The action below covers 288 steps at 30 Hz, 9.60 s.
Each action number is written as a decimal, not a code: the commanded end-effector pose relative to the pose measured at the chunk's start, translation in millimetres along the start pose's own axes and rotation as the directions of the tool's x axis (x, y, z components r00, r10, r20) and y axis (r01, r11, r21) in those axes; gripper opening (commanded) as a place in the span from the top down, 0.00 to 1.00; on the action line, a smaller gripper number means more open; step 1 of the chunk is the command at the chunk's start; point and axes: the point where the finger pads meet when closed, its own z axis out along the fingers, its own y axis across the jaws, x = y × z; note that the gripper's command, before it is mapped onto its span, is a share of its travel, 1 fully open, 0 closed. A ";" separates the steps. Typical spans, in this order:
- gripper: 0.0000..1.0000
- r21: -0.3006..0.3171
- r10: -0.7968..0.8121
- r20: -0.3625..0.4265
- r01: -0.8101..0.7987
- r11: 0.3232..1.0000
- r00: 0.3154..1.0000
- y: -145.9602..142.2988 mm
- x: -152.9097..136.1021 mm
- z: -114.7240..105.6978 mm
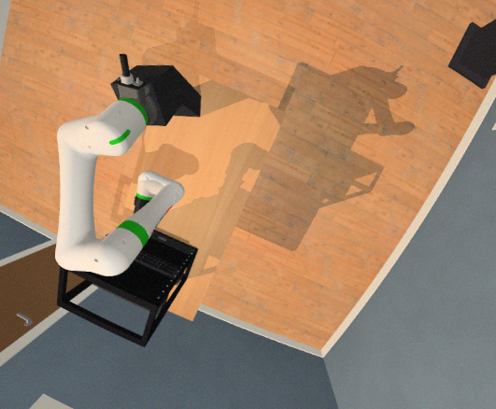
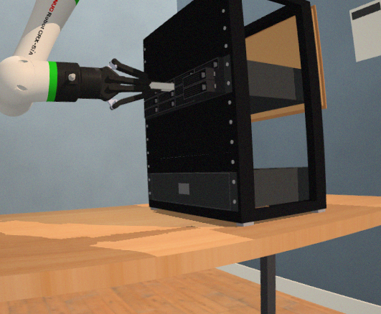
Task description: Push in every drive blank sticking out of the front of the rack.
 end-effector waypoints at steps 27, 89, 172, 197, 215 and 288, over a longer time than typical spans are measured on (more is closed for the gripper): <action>0.90 -0.002 0.001 0.001 -0.001 1.000 1.000 28.9 -0.1 -41.7; 0.90 -0.002 0.001 0.001 -0.001 1.000 1.000 29.0 -0.1 3.9; 0.90 -0.002 0.001 0.001 -0.001 1.000 1.000 29.1 -0.1 32.6; 0.90 -0.002 0.001 0.001 -0.001 1.000 1.000 29.1 -0.1 35.9; 0.90 -0.002 0.001 0.001 -0.001 1.000 1.000 29.1 -0.1 37.0; 0.90 -0.002 0.001 0.001 -0.001 1.000 1.000 29.1 -0.1 37.2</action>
